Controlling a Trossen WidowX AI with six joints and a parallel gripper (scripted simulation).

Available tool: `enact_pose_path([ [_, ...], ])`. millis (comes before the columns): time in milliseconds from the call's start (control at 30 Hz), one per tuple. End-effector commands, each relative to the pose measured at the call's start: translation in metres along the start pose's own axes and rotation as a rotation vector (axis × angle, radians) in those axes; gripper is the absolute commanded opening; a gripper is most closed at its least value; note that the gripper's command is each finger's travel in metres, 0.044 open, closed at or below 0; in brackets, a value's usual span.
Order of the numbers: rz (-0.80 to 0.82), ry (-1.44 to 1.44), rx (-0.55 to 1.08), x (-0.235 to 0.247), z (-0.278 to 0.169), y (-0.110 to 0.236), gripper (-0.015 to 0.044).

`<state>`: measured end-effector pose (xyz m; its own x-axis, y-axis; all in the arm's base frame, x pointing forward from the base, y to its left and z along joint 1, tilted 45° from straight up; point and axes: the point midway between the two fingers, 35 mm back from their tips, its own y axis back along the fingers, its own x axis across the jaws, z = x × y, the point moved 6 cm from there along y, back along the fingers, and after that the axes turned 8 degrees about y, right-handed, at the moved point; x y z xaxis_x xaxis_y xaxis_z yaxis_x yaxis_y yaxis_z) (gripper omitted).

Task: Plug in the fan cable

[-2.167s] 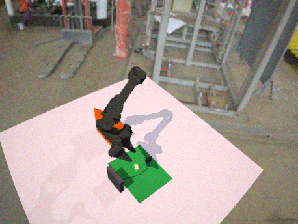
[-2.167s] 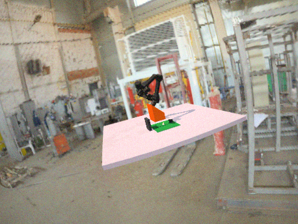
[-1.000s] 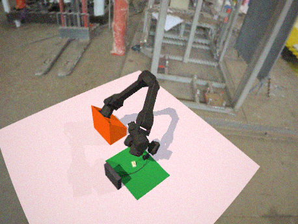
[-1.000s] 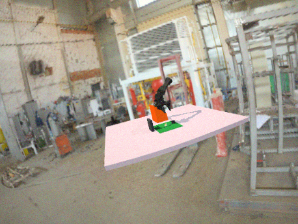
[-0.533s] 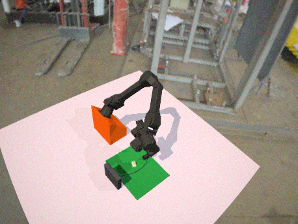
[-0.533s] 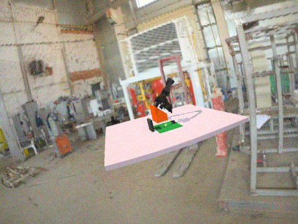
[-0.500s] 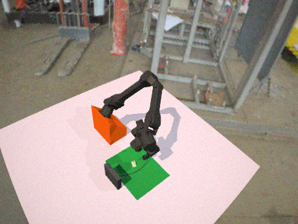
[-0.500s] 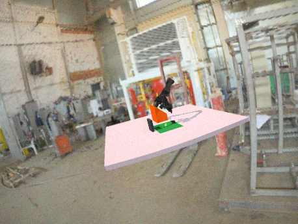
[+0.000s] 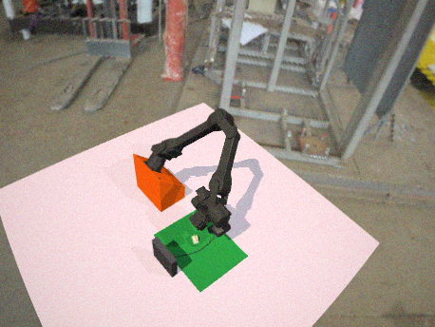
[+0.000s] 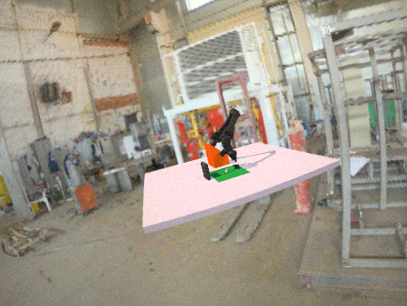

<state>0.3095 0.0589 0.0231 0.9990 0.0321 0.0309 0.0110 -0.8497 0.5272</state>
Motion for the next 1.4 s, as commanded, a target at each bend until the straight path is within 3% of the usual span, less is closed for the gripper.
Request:
enact_pose_path([
  [0, 0.006, -0.007, 0.003, 0.0, 0.002, -0.005, 0.044],
  [833, 0.005, -0.008, 0.005, -0.001, 0.01, -0.04, 0.044],
  [1100, 0.005, 0.001, 0.002, -0.001, 0.009, -0.038, 0.023],
  [1367, 0.005, 0.001, 0.002, -0.001, 0.009, -0.038, 0.0177],
])
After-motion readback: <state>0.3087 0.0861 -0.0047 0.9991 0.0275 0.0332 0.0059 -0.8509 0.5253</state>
